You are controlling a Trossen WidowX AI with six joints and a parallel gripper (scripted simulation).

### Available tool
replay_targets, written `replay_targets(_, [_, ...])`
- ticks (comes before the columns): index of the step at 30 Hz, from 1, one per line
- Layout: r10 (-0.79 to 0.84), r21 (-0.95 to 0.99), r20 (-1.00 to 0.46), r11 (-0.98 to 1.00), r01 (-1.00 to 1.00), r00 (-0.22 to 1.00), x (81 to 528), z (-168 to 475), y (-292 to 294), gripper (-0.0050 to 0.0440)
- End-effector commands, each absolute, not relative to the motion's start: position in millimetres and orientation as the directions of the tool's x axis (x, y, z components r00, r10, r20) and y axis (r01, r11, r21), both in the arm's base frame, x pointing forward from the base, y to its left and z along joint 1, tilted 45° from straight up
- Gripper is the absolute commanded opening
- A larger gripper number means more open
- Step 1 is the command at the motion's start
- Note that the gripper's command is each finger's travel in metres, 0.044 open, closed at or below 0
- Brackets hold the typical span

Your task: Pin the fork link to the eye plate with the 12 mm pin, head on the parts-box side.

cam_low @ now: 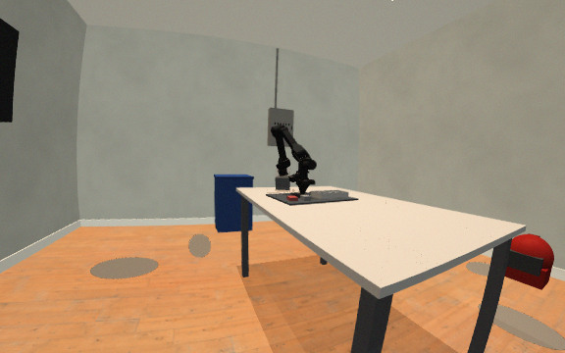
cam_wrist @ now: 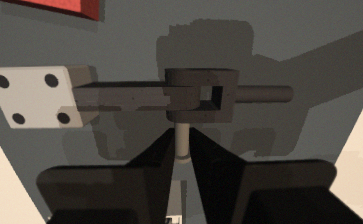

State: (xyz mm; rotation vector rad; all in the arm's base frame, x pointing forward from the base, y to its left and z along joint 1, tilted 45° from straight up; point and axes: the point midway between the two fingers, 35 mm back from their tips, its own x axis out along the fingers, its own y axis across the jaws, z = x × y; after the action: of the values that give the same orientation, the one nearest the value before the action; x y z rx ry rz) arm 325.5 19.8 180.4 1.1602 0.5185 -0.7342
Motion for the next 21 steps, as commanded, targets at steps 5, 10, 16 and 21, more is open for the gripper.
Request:
replay_targets(5, [-0.246, 0.631, -0.704, 0.214, 0.746, 0.666, 326.1, 180.9, 19.9, 0.0018])
replay_targets(10, [-0.246, 0.631, -0.704, 0.214, 0.746, 0.666, 326.1, 180.9, 19.9, 0.0018])
replay_targets(16, [-0.241, 0.627, -0.708, 0.218, 0.748, 0.664, 325.4, 180.4, 19.7, 0.0018])
replay_targets(21, [-0.235, 0.627, -0.710, 0.218, 0.748, 0.664, 325.2, 180.5, 19.5, 0.0018])
